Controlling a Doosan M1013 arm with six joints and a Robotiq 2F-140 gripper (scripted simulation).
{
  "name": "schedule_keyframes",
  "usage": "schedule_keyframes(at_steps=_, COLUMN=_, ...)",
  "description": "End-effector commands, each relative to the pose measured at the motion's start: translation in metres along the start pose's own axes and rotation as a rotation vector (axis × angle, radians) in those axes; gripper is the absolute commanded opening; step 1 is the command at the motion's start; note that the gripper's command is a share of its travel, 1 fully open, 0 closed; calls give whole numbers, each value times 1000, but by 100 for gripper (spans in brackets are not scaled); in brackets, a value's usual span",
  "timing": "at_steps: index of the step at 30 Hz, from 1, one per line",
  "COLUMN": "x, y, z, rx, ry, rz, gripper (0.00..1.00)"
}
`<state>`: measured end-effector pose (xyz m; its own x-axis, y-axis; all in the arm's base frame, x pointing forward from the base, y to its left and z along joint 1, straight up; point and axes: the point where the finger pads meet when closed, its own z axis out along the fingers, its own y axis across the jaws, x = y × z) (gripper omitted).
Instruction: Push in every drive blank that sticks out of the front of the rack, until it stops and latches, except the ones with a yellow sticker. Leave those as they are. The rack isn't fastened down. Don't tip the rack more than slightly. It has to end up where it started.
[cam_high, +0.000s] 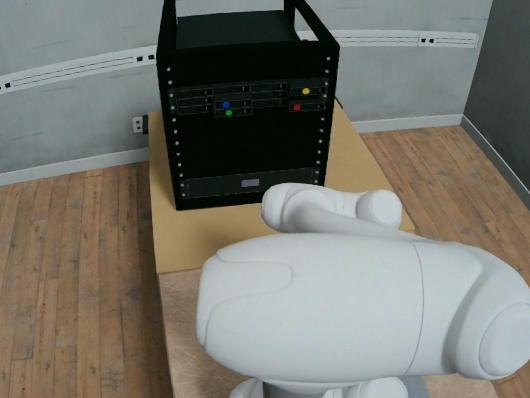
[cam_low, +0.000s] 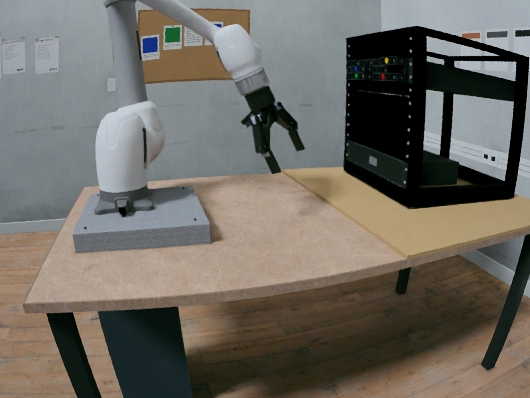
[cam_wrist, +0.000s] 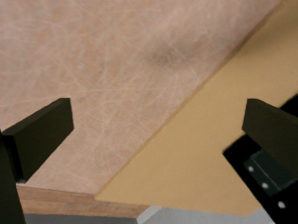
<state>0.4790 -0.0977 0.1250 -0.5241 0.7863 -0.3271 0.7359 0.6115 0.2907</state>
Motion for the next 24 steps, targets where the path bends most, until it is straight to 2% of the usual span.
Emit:
schedule_keyframes(at_steps=1, x=-9, y=33, z=1, rx=-74, ry=-76, rz=55, gripper=100)
schedule_keyframes(at_steps=8, x=-32, y=101, z=-15, rx=-250, ry=-187, rz=170, gripper=100)
schedule_keyframes(at_steps=14, x=-46, y=153, z=-38, rx=-407, ry=-259, rz=271, gripper=100)
schedule_keyframes(at_steps=16, x=-46, y=153, z=-38, rx=-407, ry=-259, rz=271, gripper=100)
schedule_keyframes(at_steps=24, x=-60, y=213, z=-82, rx=-626, ry=-325, rz=407, gripper=100)
